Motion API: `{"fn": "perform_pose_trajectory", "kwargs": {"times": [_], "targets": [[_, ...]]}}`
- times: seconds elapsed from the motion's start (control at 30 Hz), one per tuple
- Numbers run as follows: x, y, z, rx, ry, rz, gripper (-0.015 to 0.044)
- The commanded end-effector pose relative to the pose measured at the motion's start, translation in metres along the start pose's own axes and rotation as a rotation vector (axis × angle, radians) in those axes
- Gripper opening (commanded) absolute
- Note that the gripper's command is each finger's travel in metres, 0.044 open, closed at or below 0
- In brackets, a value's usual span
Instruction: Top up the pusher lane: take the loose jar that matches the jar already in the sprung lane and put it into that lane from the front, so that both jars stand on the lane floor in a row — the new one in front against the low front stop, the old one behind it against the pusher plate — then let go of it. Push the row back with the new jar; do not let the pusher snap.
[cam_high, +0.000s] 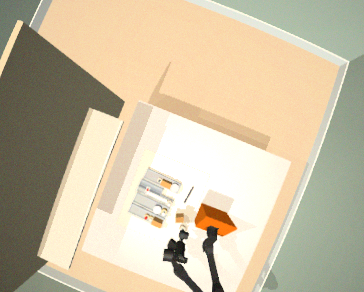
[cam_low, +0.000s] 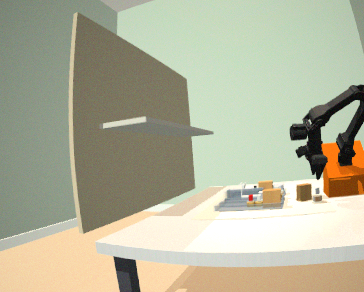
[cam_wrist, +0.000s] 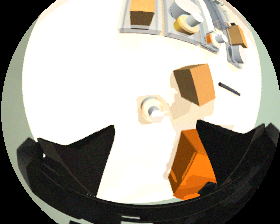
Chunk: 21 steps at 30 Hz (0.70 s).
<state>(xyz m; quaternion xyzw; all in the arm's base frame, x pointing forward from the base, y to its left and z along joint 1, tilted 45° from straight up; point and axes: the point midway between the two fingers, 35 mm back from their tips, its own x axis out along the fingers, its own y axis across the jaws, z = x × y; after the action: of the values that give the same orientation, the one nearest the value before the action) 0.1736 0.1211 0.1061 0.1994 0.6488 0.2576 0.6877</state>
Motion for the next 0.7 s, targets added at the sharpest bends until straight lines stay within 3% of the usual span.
{"fn": "perform_pose_trajectory", "kwargs": {"times": [0.0, 0.27, 0.67], "targets": [[0.004, -0.013, -0.009, 0.080, 0.019, 0.128, 0.0440], [0.006, -0.012, -0.009, 0.080, 0.019, 0.128, 0.0440], [0.041, -0.008, -0.009, 0.080, 0.018, 0.130, 0.0440]]}}
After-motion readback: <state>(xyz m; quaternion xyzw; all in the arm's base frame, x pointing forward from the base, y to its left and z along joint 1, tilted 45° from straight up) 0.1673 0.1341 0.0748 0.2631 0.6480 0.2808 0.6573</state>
